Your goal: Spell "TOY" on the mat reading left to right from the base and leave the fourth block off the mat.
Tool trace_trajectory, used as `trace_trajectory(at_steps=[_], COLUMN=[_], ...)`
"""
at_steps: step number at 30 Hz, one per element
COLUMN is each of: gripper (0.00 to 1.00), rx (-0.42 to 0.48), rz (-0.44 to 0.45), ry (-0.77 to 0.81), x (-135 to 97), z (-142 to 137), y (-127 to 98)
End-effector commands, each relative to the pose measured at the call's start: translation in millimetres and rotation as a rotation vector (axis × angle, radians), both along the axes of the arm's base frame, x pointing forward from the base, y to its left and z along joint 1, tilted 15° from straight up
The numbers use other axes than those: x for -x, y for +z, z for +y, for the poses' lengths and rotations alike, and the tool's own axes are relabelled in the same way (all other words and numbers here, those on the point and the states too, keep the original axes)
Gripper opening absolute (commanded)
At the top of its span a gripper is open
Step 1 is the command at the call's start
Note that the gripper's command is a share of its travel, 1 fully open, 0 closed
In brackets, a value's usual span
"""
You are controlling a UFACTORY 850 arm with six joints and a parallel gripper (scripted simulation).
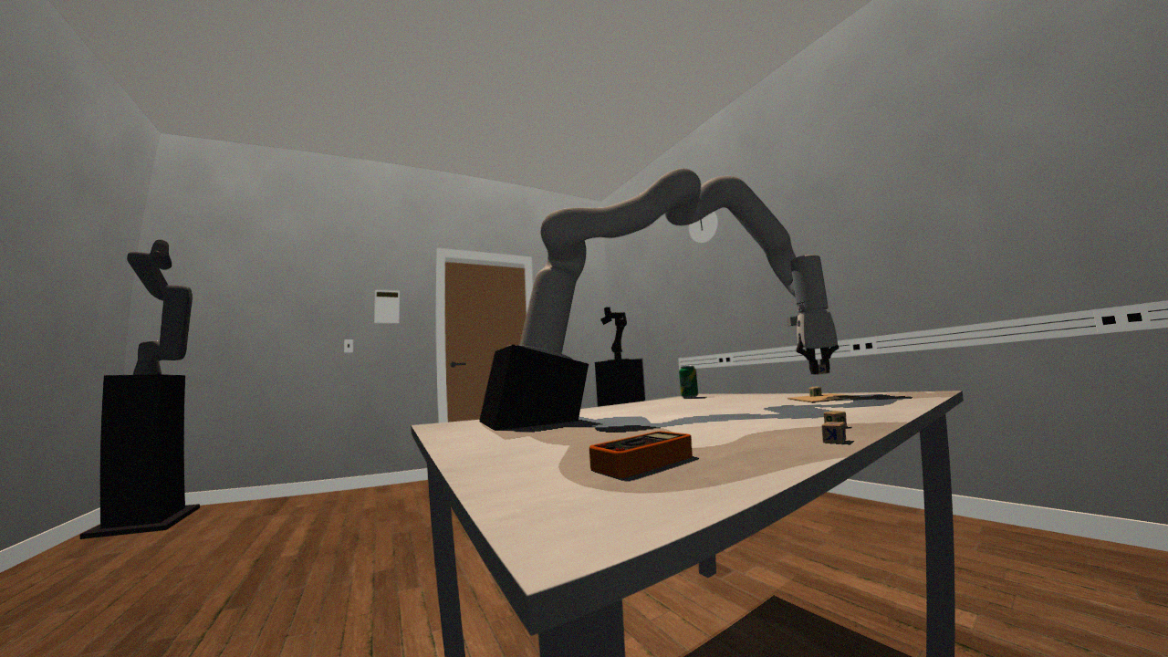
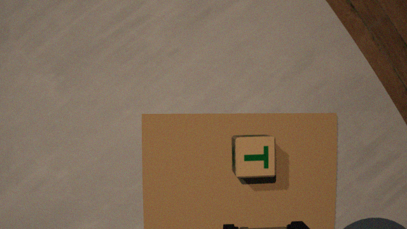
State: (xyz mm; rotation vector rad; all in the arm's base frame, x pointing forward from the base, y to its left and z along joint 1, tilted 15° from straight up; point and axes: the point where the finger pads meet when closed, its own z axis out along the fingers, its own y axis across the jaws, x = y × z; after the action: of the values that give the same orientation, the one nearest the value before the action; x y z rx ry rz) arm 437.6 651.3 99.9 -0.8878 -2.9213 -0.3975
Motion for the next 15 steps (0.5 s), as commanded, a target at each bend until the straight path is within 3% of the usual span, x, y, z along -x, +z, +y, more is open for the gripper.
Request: trace_trajectory(at_steps=[1, 15], gripper=[0.23, 0.23], rx=[-0.002, -0.002], rz=[-0.001, -0.001], ry=[0.000, 0.000], x=[-2, -3], z=[7, 18], y=[-18, -56])
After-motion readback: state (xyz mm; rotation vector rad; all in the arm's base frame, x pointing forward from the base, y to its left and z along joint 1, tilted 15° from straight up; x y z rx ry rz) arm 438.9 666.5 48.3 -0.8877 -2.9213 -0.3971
